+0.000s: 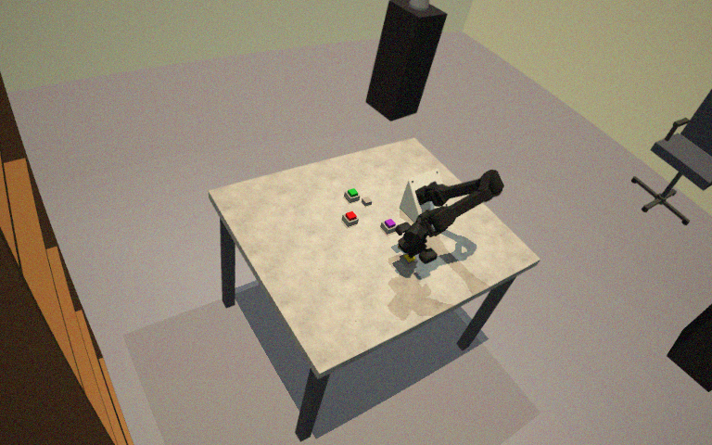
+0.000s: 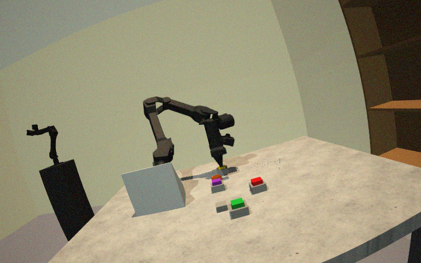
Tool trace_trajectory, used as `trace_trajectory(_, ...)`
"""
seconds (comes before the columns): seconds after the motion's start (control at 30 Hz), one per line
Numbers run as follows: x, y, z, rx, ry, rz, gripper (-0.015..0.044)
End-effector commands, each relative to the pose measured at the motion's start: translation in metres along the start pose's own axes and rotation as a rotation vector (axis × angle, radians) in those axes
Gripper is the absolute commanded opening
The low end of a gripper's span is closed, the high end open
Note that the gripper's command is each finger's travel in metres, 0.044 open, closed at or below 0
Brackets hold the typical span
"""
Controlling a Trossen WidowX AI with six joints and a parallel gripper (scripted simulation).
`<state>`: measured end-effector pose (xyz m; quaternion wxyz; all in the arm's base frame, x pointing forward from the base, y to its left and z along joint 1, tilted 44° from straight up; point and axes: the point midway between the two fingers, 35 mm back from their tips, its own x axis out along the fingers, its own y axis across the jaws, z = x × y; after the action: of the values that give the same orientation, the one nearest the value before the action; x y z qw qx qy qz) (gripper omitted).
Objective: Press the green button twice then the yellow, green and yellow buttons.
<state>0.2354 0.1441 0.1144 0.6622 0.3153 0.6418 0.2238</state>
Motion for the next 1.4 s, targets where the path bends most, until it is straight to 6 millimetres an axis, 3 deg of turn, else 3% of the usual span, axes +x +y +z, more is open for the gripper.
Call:
trace_trajectory(0.0, 0.001, -0.001, 0.000, 0.004, 0.001, -0.005, 0.0020)
trace_trajectory(0.37, 0.001, -0.001, 0.000, 0.004, 0.001, -0.005, 0.0020)
trace_trajectory(0.5, -0.030, -0.001, 0.000, 0.003, 0.001, -0.006, 0.0020)
trace_trajectory(0.7, -0.035, -0.001, 0.000, 0.004, 0.001, -0.007, 0.0020)
trace_trajectory(0.87, -0.091, -0.001, 0.000, 0.005, 0.002, -0.010, 0.0020)
trace_trajectory(1.1, -0.094, -0.002, 0.001, 0.006, 0.000, -0.012, 0.0020)
trace_trajectory(1.2, -0.096, -0.024, 0.015, 0.028, -0.017, -0.045, 0.0020)
trace_trajectory(1.37, -0.107, -0.097, 0.051, 0.063, -0.038, -0.116, 0.0020)
